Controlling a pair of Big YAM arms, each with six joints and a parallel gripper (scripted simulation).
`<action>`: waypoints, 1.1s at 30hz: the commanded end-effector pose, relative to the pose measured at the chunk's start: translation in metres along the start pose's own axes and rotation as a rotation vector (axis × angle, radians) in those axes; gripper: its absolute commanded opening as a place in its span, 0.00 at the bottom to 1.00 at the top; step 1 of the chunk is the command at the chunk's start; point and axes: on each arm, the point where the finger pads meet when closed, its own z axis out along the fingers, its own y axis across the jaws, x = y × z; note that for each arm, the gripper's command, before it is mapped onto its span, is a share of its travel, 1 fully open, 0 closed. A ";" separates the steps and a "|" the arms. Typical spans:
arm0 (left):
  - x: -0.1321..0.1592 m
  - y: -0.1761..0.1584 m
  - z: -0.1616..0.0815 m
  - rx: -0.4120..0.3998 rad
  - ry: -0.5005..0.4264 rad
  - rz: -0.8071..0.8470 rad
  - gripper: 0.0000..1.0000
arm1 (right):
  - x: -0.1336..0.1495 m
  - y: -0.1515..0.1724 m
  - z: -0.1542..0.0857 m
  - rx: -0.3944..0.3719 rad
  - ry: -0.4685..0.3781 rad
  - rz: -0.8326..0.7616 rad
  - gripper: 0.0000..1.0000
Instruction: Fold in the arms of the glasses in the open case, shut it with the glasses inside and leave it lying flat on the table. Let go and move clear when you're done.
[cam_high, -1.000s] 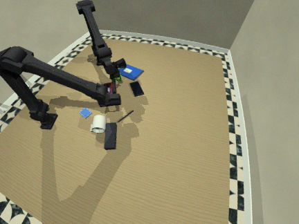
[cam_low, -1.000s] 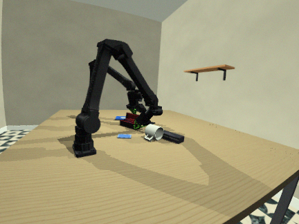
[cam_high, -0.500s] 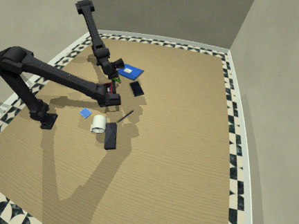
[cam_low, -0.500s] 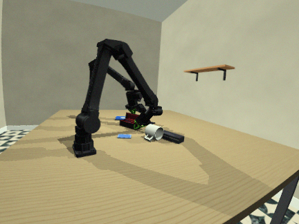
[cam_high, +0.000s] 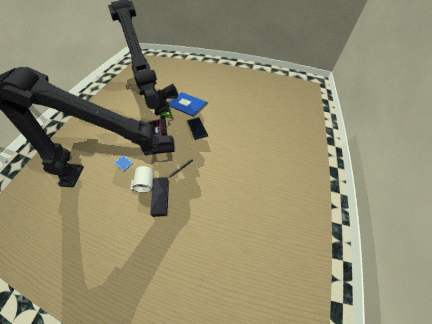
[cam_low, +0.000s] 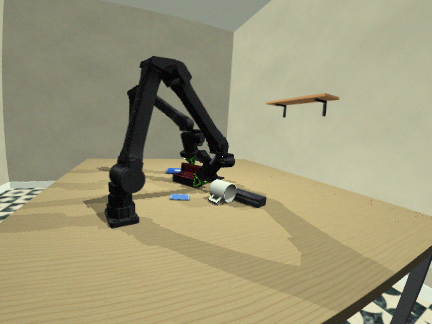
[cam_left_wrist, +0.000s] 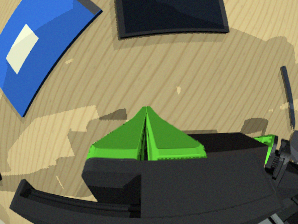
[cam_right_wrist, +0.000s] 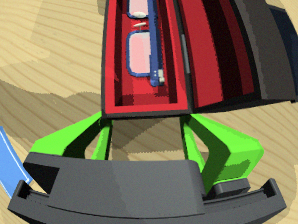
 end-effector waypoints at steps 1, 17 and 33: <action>0.041 0.002 0.005 -0.014 0.045 0.048 0.00 | 0.001 -0.011 -0.009 0.031 0.009 0.012 0.57; 0.067 0.002 0.006 -0.013 0.054 0.054 0.00 | 0.001 -0.011 -0.009 0.033 0.009 0.010 0.57; 0.082 0.012 0.010 -0.055 0.052 0.060 0.00 | 0.001 -0.011 -0.009 0.032 0.009 0.011 0.57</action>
